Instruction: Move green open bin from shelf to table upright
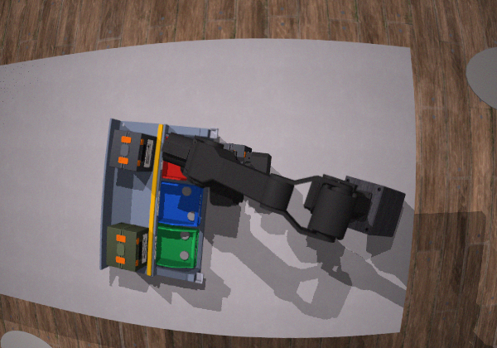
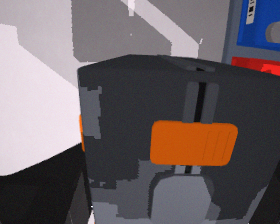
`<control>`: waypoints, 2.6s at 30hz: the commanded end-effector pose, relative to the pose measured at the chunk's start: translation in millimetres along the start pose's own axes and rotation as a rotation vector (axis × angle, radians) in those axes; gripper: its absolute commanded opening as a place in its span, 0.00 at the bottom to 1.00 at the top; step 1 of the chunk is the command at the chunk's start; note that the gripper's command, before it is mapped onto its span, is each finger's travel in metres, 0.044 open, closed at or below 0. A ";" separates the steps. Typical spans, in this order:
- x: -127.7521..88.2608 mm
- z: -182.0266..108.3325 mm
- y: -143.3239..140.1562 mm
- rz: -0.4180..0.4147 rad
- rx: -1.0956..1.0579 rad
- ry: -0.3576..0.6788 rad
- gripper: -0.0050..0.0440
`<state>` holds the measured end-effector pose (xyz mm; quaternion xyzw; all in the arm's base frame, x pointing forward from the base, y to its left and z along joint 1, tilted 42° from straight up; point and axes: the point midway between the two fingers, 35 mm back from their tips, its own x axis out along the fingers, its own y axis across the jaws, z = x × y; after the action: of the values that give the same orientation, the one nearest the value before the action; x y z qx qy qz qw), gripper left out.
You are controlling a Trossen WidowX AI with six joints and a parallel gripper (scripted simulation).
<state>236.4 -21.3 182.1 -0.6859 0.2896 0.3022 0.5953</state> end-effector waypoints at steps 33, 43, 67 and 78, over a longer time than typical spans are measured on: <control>-10.2 -1.5 -7.4 -0.044 0.003 0.012 0.10; -10.2 -1.5 -7.4 -0.044 0.003 0.012 0.10; 13.9 -0.9 -5.2 -0.044 0.003 0.011 0.10; 13.9 -0.9 -5.2 -0.044 0.003 0.011 0.10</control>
<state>248.8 -21.8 167.7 -0.6896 0.2840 0.2950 0.5973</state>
